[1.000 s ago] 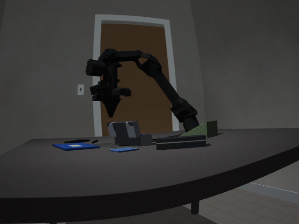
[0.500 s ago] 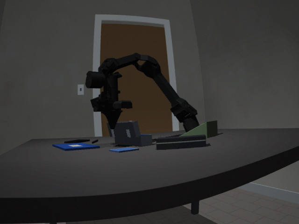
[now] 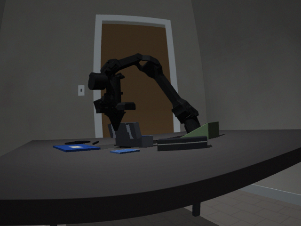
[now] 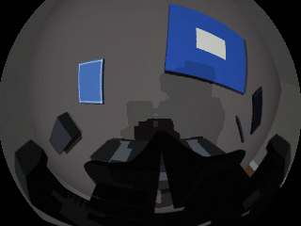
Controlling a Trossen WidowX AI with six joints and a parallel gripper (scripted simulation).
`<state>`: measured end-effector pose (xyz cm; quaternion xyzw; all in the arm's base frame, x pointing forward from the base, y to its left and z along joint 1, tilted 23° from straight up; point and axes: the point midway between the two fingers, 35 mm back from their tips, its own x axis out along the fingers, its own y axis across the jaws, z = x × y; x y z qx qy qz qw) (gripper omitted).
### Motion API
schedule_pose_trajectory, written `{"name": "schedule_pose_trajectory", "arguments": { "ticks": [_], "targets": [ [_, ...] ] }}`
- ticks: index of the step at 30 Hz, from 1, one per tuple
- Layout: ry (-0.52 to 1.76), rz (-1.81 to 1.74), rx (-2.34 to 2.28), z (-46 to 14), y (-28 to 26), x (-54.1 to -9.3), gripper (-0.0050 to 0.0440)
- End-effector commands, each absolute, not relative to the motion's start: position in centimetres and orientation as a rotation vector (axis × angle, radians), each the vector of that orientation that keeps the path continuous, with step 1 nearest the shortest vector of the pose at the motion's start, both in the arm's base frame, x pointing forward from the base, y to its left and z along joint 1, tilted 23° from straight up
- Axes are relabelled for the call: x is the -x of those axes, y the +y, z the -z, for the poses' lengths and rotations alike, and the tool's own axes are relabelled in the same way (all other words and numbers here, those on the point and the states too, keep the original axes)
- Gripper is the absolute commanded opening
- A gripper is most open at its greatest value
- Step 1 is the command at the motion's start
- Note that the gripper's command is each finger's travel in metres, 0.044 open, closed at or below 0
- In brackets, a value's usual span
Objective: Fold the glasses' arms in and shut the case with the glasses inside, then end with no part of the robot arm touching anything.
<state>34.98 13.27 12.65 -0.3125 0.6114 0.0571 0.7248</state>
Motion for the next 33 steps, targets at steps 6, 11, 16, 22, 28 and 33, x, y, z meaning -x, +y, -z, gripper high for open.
{"name": "schedule_pose_trajectory", "arguments": {
  "ticks": [6,11,16,22,28,33],
  "targets": [
    [1.335,-0.128,0.686,-13.2,12.9,-34.3,0.0],
    [1.335,-0.128,0.686,-13.3,12.8,-34.0,0.0],
    [1.335,-0.128,0.686,-13.3,12.6,-33.6,0.0],
    [1.335,-0.128,0.686,-13.5,12.5,-33.4,0.0],
    [1.335,-0.128,0.686,-13.6,12.5,-33.2,0.0],
    [1.335,-0.128,0.686,-13.7,12.4,-33.1,0.0]
  ]
}}
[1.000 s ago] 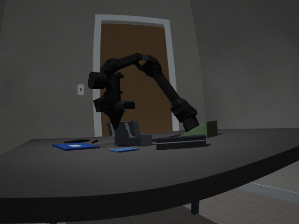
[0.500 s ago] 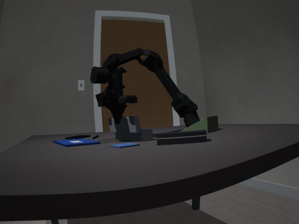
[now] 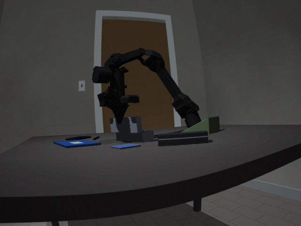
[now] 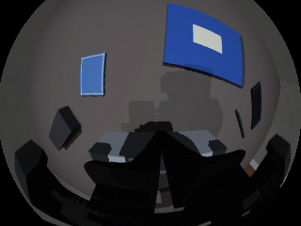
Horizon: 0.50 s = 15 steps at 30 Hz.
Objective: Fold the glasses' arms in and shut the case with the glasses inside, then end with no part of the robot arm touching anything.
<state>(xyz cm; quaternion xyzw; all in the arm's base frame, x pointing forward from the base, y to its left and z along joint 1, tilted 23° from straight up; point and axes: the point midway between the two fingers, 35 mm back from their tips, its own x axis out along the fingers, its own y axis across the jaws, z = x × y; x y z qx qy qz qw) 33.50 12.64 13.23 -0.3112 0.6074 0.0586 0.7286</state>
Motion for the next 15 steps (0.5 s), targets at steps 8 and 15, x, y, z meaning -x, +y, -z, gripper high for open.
{"name": "schedule_pose_trajectory", "arguments": {
  "ticks": [8,15],
  "targets": [
    [1.335,-0.128,0.686,-13.75,12.4,-32.94,0.0],
    [1.335,-0.128,0.686,-13.76,12.23,-32.63,0.0]
  ]
}}
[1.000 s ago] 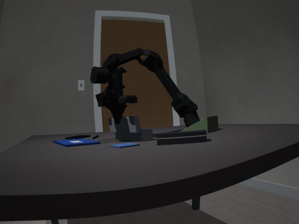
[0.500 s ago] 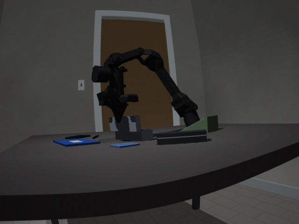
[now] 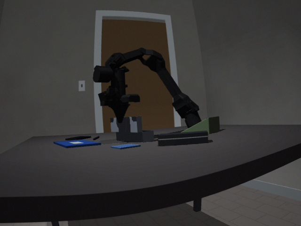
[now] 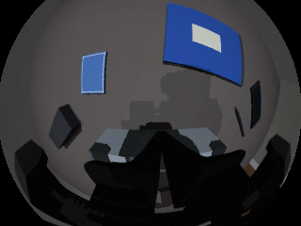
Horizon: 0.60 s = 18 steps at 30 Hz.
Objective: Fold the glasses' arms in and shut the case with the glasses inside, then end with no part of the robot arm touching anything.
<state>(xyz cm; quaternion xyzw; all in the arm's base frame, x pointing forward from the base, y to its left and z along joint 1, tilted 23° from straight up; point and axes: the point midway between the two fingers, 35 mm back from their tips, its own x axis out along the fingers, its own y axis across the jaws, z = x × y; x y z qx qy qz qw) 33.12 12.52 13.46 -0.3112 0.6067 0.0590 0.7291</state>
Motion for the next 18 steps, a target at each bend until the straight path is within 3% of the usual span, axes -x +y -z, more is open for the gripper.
{"name": "schedule_pose_trajectory", "arguments": {
  "ticks": [1,18],
  "targets": [
    [1.335,-0.128,0.686,-13.77,12.18,-32.53,0.0],
    [1.335,-0.128,0.686,-13.97,11.75,-31.63,0.0]
  ]
}}
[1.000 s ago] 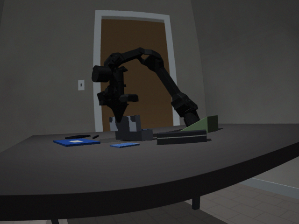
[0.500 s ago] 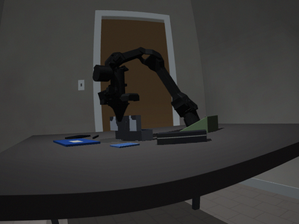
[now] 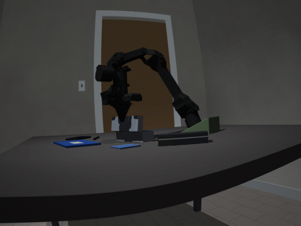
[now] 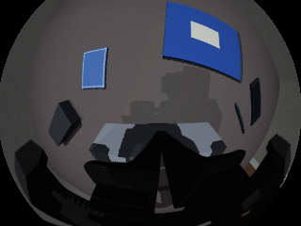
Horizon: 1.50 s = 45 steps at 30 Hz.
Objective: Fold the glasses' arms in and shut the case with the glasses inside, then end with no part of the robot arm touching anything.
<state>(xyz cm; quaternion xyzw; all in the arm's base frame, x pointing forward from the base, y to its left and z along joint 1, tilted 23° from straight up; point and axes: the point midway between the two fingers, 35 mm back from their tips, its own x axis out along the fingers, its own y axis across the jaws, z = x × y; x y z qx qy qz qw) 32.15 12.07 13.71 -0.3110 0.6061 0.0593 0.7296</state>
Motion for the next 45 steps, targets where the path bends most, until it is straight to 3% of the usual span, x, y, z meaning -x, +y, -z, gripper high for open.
{"name": "schedule_pose_trajectory", "arguments": {
  "ticks": [1,45],
  "targets": [
    [1.335,-0.128,0.686,-14.0,11.7,-31.6,0.0],
    [1.335,-0.128,0.686,-13.6,10.4,-29.5,0.0]
  ]
}}
